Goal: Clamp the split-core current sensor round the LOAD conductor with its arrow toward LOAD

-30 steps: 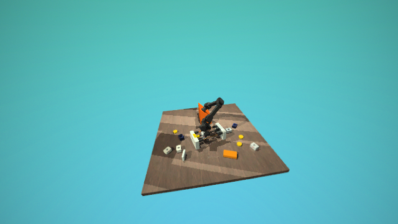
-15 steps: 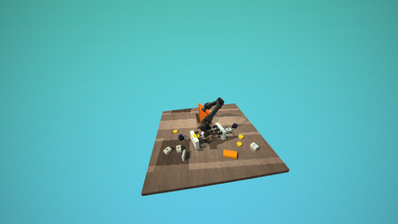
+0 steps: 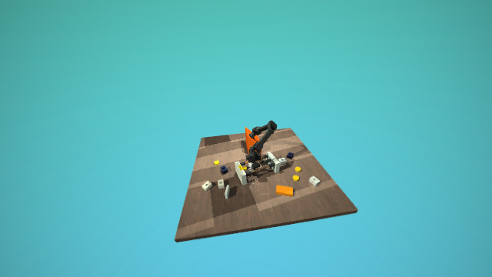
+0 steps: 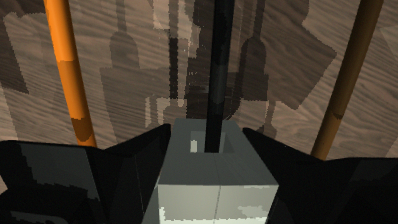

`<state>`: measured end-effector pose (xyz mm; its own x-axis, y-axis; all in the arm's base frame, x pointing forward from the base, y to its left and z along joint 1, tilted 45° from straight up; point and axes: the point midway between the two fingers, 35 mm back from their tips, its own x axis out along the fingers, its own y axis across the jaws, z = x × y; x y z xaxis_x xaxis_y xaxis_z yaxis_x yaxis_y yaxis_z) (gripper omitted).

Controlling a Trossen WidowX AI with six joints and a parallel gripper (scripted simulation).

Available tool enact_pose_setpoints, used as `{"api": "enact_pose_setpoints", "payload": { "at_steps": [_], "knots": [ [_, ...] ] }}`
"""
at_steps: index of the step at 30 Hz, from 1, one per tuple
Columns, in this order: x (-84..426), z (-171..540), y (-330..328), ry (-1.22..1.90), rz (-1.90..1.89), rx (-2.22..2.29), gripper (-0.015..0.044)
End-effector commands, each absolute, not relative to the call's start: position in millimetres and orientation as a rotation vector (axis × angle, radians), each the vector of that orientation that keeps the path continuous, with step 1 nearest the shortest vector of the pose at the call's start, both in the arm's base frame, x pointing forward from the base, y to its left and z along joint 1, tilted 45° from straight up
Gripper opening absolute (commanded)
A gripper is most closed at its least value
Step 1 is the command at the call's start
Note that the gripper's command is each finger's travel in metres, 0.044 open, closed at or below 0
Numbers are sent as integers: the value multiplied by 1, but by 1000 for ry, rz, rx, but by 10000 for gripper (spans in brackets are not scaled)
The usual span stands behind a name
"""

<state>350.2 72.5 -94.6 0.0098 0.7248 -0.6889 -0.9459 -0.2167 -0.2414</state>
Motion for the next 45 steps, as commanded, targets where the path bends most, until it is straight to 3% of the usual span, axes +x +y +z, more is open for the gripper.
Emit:
{"api": "enact_pose_setpoints", "payload": {
  "at_steps": [1, 6, 15, 23, 45],
  "knots": [
    [350, -95, 72, 346, 1589, -854, 316],
    [350, -95, 72, 346, 1589, -854, 440],
    [351, -93, 70, 348, 1590, -855, 440],
    [357, -18, -6, 375, 1637, -863, 440],
    [357, -18, -7, 375, 1638, -863, 440]
  ]
}}
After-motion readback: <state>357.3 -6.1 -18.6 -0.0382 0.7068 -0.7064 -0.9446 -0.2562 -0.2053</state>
